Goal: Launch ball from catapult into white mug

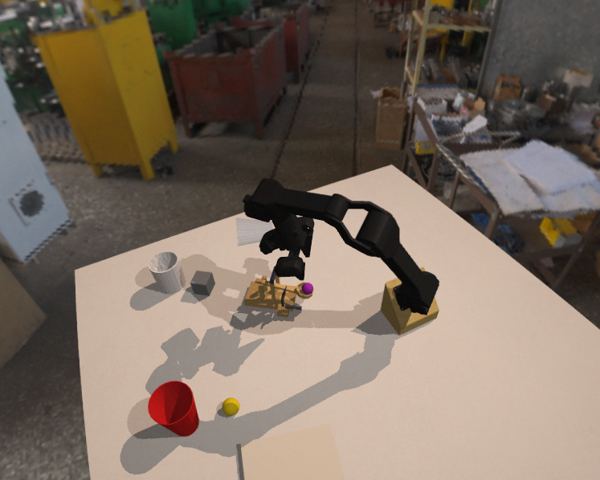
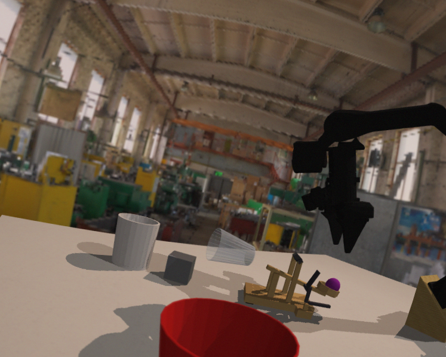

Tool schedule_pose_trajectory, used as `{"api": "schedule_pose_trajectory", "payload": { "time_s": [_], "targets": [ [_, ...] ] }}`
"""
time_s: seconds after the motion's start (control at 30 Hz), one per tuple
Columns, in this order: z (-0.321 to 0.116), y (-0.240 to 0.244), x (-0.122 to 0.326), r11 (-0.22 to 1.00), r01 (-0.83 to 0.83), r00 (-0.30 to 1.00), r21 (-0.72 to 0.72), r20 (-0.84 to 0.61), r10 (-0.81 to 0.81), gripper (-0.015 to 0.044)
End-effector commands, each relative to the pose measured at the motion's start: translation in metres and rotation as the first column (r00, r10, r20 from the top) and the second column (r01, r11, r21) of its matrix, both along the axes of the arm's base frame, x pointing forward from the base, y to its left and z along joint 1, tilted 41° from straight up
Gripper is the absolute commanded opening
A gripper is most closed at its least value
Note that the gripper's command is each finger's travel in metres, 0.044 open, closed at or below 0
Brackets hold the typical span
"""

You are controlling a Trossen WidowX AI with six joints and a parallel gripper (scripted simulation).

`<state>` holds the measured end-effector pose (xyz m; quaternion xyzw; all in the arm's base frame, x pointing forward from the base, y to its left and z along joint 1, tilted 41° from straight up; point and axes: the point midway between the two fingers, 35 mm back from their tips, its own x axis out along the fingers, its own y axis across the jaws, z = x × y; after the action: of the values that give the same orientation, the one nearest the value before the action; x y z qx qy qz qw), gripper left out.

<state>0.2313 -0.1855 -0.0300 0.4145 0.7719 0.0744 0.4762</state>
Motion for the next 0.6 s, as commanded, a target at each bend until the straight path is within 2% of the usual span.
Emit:
{"api": "schedule_pose_trajectory", "payload": {
  "time_s": [0.0, 0.1, 0.57],
  "targets": [
    [0.034, -0.024, -0.005, 0.997, 0.040, 0.999, -0.068, 0.026, -0.038, 0.0440],
    [0.015, -0.019, 0.003, 0.998, 0.038, 0.999, -0.059, 0.036, -0.036, 0.0440],
    [-0.031, -0.099, 0.097, 0.888, 0.307, 0.926, -0.342, 0.321, -0.197, 0.0440]
  ]
}}
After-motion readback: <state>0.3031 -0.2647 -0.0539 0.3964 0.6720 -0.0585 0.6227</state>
